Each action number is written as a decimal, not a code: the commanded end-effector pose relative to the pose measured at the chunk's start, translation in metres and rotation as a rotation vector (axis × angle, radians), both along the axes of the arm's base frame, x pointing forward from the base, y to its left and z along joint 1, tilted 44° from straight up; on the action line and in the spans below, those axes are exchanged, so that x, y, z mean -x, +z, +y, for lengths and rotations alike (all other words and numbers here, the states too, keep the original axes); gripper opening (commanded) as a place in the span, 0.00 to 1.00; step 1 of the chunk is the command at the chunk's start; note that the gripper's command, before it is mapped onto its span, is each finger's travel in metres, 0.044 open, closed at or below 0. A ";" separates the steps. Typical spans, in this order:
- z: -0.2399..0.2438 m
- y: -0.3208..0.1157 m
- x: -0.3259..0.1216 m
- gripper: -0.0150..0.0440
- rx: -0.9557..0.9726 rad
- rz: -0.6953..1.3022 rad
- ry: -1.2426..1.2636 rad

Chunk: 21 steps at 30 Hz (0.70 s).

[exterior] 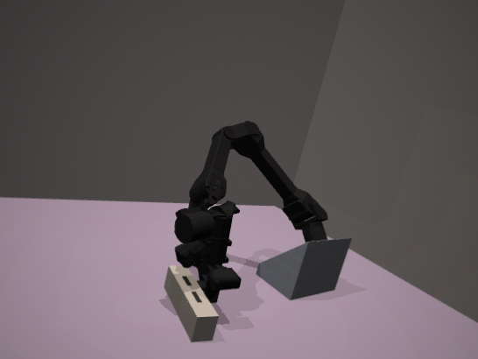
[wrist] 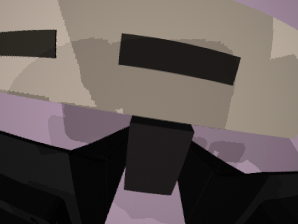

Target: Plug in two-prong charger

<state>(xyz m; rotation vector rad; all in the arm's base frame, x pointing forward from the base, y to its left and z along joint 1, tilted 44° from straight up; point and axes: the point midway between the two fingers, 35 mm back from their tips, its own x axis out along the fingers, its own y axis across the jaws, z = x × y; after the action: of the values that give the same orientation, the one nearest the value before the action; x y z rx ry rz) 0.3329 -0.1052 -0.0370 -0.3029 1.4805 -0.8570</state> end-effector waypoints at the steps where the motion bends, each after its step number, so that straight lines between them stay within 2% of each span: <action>1: -0.001 0.001 -0.003 0.25 0.003 -0.005 0.002; 21: -0.003 0.002 -0.008 0.25 0.003 -0.005 0.002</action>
<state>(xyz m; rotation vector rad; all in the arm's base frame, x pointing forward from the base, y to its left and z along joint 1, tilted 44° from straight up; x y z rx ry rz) 0.3335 -0.1053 -0.0370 -0.3113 1.4943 -0.8538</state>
